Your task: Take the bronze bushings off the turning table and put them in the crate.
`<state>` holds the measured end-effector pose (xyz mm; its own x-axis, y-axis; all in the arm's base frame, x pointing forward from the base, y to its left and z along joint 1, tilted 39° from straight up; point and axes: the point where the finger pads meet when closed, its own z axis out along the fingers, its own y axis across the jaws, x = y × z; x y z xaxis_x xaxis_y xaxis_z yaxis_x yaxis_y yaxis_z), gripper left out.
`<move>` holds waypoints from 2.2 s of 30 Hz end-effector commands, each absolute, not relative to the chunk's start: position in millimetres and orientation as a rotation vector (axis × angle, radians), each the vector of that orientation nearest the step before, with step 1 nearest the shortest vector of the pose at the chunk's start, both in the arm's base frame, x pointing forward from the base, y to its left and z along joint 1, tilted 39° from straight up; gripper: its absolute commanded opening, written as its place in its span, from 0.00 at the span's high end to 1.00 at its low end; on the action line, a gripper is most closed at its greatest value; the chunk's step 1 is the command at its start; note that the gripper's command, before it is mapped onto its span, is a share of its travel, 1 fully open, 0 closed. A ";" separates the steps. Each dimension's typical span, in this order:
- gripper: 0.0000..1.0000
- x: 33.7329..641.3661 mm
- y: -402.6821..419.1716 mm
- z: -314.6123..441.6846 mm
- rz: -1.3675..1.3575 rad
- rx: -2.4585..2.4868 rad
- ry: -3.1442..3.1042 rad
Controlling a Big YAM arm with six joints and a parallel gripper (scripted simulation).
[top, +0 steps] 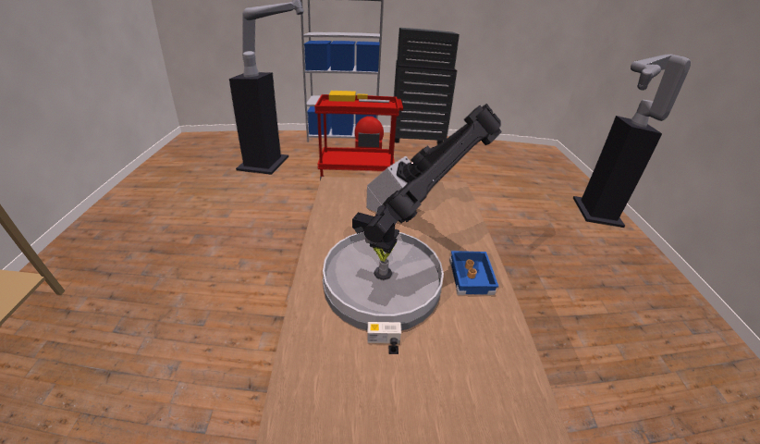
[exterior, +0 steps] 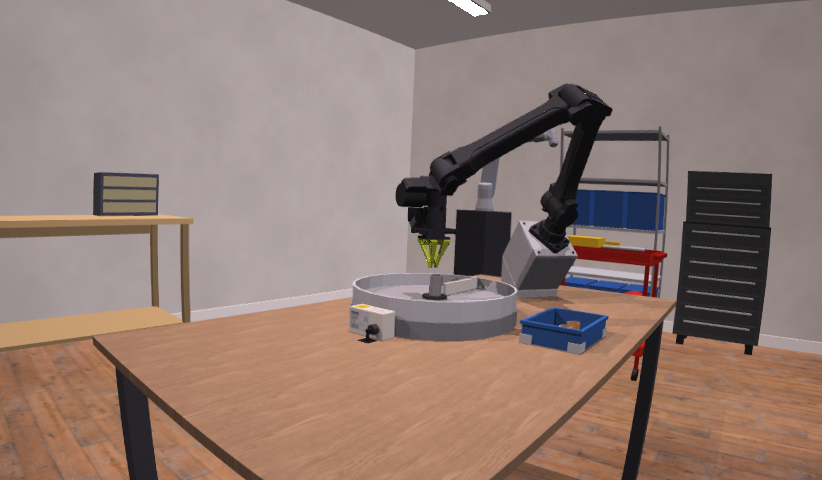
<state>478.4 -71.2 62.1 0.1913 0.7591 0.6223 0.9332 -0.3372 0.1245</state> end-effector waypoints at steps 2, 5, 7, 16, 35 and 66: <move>0.87 491.7 -94.7 94.7 -0.953 -2.216 -1.648; 0.87 484.4 -89.6 87.3 -0.934 -2.209 -1.637; 0.87 485.5 -89.5 87.5 -0.938 -2.211 -1.637; 0.87 485.5 -89.5 87.5 -0.937 -2.212 -1.636; 0.87 485.5 -89.5 87.5 -0.937 -2.212 -1.636; 0.87 485.5 -89.5 87.5 -0.937 -2.212 -1.636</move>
